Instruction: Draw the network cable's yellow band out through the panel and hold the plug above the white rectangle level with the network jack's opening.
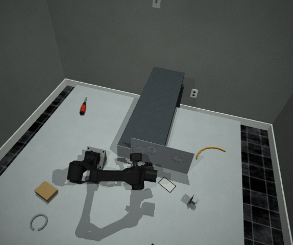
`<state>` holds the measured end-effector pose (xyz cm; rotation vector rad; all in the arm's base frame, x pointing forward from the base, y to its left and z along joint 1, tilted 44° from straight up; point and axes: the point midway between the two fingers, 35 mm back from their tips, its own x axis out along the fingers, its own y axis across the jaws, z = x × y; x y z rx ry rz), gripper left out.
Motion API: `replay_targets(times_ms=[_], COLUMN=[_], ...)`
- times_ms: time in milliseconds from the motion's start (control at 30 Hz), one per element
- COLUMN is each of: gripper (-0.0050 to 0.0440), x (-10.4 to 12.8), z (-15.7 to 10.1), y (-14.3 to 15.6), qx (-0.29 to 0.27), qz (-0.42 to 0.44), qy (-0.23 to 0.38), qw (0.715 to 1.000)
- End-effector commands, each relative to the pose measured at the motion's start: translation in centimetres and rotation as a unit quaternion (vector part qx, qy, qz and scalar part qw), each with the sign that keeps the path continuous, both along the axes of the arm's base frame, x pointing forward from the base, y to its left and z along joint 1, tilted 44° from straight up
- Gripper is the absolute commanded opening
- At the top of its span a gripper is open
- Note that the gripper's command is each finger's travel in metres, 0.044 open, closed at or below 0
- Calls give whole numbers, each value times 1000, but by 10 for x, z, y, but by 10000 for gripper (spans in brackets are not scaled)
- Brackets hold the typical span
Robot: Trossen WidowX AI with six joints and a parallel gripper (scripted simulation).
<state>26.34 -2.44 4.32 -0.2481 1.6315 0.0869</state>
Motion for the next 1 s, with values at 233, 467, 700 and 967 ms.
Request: replay_targets(times_ms=[233, 467, 700, 967], gripper=[440, 440, 440, 440], x=[3, -1, -5, -13], z=[-15, -26, -33, -42], y=[7, 12, 16, 21], qx=[74, 125, 157, 185], qz=[189, 329, 442, 556], qy=[-11, -35, -72, -119], qw=[979, 935, 880, 802])
